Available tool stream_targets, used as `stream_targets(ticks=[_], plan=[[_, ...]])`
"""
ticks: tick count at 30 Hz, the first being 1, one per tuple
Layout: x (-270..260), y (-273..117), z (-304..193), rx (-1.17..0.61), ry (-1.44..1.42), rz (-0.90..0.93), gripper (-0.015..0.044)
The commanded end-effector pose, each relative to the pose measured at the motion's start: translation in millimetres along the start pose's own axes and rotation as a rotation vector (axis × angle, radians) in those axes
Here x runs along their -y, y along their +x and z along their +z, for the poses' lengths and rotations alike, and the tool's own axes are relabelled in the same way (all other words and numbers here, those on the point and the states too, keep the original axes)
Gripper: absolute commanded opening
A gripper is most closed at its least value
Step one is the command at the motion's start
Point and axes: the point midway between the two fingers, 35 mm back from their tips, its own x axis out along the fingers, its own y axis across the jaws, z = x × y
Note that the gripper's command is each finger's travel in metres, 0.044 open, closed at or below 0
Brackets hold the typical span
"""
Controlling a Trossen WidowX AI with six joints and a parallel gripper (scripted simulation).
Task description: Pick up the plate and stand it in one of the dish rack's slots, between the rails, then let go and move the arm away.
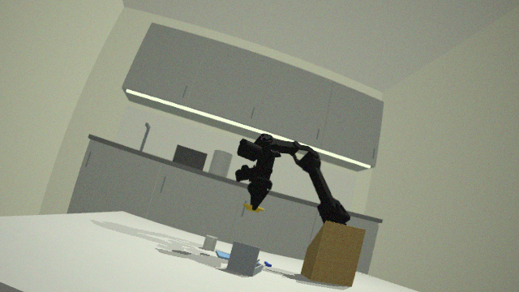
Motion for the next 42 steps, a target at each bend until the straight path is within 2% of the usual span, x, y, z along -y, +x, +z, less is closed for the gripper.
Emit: stream_targets(ticks=[1, 7, 15, 30, 42], plan=[[-29, -1, -13, 0.000, 0.118, 0.005, 0.0000], [-61, 0, -33, -0.001, 0.302, 0.001, 0.0000], [-62, 0, -34, -0.004, 0.304, 0.002, 0.0000], [-70, 41, -43, -0.174, 0.033, 0.195, 0.0000], [-77, 69, -49, -0.224, -0.173, 0.407, 0.0000]])
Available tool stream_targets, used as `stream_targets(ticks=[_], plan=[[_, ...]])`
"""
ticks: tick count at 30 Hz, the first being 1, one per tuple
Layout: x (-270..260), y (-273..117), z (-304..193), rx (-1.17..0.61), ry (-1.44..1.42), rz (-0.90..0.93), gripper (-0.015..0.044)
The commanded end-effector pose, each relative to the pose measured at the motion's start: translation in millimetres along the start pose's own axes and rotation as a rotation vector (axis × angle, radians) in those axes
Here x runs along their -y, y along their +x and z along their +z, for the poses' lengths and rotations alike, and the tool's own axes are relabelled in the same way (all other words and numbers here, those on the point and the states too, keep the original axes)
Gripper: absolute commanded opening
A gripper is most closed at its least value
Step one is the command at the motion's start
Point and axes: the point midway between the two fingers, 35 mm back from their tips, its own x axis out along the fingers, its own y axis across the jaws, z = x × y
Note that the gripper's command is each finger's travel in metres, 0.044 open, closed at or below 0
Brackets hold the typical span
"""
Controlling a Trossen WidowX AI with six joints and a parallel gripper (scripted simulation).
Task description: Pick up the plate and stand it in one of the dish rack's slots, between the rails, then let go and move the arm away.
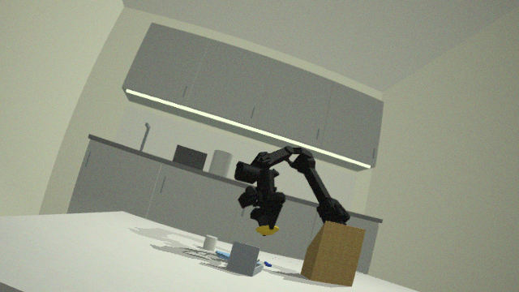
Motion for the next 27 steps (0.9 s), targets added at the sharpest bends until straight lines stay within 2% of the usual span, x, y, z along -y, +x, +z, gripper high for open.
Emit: stream_targets(ticks=[1, 13, 27], plan=[[0, 11, -1, -0.016, -0.082, 0.078, 0.0000], [0, 33, 0, 0.008, -0.304, 0.282, 0.0000], [2, 52, 3, 0.154, -0.553, 0.491, 0.0000]])
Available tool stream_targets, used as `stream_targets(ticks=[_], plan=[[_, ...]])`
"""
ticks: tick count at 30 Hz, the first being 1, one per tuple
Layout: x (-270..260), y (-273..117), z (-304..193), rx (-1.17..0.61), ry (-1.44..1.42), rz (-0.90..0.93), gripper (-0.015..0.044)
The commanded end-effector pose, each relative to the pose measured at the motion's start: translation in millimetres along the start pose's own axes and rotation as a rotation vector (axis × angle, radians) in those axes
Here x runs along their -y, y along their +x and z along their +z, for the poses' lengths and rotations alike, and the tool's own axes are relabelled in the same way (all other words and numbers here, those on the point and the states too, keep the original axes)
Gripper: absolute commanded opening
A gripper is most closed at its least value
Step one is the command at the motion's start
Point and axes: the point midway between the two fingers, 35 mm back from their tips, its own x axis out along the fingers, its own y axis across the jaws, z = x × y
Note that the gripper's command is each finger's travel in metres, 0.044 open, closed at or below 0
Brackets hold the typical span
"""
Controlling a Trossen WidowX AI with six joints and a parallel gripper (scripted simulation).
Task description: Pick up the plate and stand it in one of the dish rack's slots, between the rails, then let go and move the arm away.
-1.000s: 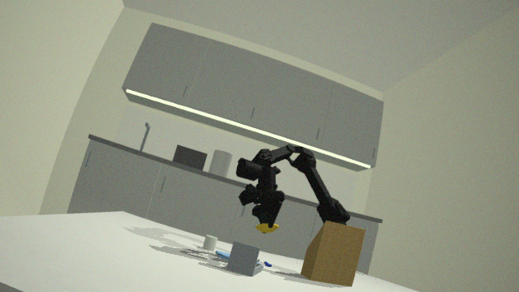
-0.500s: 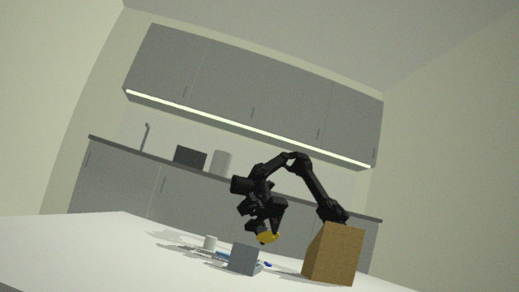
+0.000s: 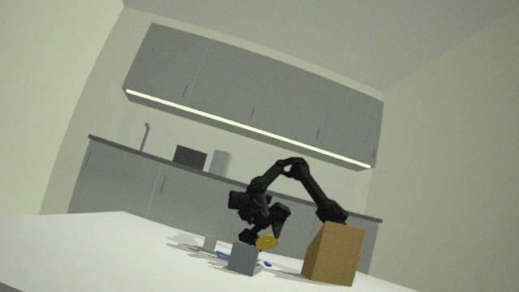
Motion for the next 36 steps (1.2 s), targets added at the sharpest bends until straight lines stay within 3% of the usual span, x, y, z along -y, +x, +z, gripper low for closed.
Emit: stream_targets(ticks=[1, 19, 36], plan=[[1, 5, -1, 0.055, -0.089, 0.056, 0.0000], [15, 14, -3, 0.348, -0.449, 0.152, 0.0000], [31, 10, -7, 0.670, -0.782, 0.055, 0.0000]])
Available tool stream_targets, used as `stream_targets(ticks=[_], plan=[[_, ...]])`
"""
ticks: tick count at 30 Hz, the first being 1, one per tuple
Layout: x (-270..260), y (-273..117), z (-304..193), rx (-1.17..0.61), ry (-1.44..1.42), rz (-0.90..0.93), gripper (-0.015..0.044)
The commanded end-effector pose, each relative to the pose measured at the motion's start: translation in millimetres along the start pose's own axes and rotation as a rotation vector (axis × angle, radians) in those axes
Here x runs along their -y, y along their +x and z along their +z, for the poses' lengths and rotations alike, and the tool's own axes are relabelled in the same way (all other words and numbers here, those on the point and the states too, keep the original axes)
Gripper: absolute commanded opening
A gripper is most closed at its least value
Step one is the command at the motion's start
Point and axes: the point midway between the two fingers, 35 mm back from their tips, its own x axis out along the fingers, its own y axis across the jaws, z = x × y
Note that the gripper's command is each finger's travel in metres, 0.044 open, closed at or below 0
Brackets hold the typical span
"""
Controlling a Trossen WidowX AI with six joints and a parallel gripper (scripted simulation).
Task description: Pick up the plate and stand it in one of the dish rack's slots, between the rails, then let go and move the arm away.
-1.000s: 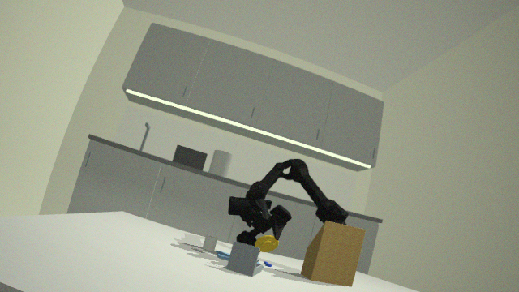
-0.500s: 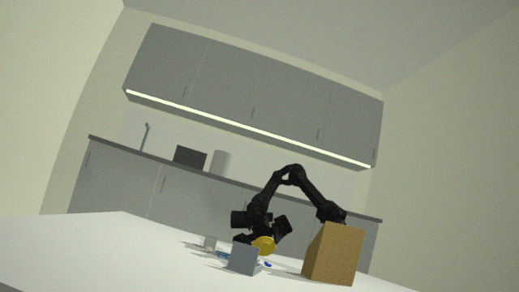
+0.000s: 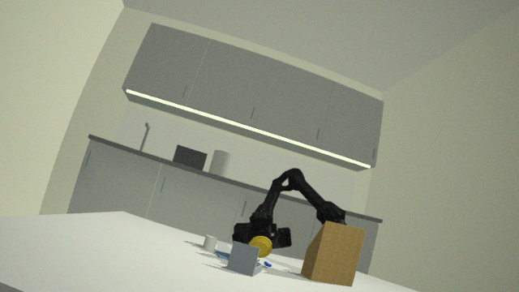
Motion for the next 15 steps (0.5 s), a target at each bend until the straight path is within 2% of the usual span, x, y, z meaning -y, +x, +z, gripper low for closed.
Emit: stream_targets(ticks=[1, 10, 15], plan=[[0, -3, -2, 0.069, -0.102, -0.038, 0.0000], [4, -12, -7, 0.174, -0.311, -0.151, 0.0000], [5, -13, -7, 0.180, -0.326, -0.161, 0.0000]])
